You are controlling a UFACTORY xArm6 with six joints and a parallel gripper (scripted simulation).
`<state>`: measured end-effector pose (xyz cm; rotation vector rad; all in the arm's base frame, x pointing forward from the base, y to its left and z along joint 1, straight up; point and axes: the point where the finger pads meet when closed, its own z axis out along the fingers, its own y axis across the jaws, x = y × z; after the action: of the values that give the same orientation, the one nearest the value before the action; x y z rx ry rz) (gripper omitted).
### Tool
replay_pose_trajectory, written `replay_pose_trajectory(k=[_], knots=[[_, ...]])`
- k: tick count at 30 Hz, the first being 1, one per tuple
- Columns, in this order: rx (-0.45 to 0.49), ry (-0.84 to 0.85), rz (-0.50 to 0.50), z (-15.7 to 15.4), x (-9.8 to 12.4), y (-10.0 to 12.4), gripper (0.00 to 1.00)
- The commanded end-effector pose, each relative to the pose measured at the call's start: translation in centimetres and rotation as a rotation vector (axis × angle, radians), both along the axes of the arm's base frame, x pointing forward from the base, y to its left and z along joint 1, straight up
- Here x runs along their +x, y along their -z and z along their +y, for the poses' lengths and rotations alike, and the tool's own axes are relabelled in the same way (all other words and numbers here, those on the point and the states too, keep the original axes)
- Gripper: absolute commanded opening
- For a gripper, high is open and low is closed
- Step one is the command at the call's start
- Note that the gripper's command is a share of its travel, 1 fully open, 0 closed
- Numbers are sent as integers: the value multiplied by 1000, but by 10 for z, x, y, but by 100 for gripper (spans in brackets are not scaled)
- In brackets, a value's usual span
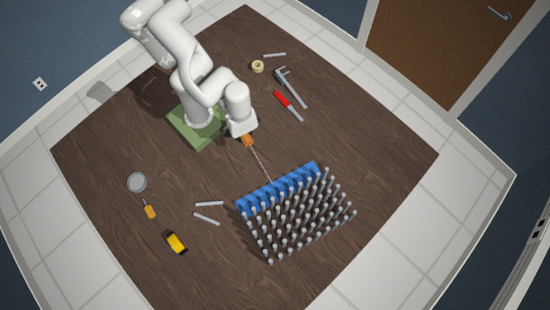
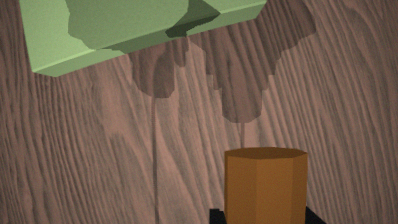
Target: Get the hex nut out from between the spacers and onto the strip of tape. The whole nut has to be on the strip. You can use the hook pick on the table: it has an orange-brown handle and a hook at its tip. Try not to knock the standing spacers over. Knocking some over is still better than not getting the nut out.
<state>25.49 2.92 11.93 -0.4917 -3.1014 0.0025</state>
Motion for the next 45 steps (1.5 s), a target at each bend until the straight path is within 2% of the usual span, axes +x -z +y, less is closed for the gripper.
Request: replay_pose_trajectory(k=[1,9,11,26,37,45], knots=[[0,0,-4,0,1,7,0],[0,0,-4,0,2,32,0],[0,0,-4,0,2,32,0],[0,0,-4,0,4,84,0],[0,0,-4,0,5,102,0],[0,0,-4,0,5,105,0]])
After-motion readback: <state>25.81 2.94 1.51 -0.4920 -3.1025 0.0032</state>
